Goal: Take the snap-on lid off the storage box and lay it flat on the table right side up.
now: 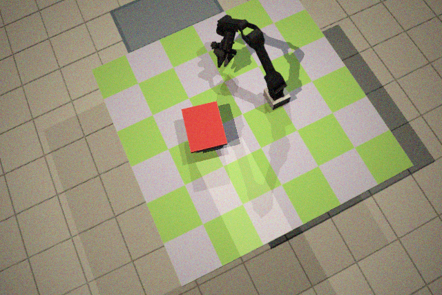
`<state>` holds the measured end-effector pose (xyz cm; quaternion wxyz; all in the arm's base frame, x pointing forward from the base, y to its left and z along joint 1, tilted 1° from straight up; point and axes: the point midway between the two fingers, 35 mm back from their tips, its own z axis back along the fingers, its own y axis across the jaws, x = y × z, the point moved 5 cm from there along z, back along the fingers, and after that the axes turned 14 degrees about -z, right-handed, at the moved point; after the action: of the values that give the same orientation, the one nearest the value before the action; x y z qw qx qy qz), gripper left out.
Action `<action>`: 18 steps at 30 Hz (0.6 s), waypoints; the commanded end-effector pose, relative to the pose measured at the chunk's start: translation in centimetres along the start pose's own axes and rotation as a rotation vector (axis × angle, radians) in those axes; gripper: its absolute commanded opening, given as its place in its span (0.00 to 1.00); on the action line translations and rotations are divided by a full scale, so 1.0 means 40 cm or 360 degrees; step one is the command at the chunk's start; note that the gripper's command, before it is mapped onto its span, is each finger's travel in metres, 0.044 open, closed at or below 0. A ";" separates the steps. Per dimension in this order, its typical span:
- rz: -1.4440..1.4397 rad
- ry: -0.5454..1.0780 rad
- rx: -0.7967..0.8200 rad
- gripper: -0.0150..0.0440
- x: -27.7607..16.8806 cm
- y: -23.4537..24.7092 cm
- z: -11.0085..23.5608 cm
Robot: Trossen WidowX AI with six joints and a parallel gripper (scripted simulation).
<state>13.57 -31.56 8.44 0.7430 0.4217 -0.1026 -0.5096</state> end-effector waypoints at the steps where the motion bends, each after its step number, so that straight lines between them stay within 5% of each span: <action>1: -0.0003 -0.0007 -0.0001 0.89 -0.002 0.005 0.004; 6: -0.0086 -0.0188 -0.0008 0.67 -0.070 0.133 0.110; 18: -0.0136 -0.0290 -0.0014 0.65 -0.116 0.205 0.160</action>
<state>13.03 -30.16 19.50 0.7146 0.3728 -0.1544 -0.5715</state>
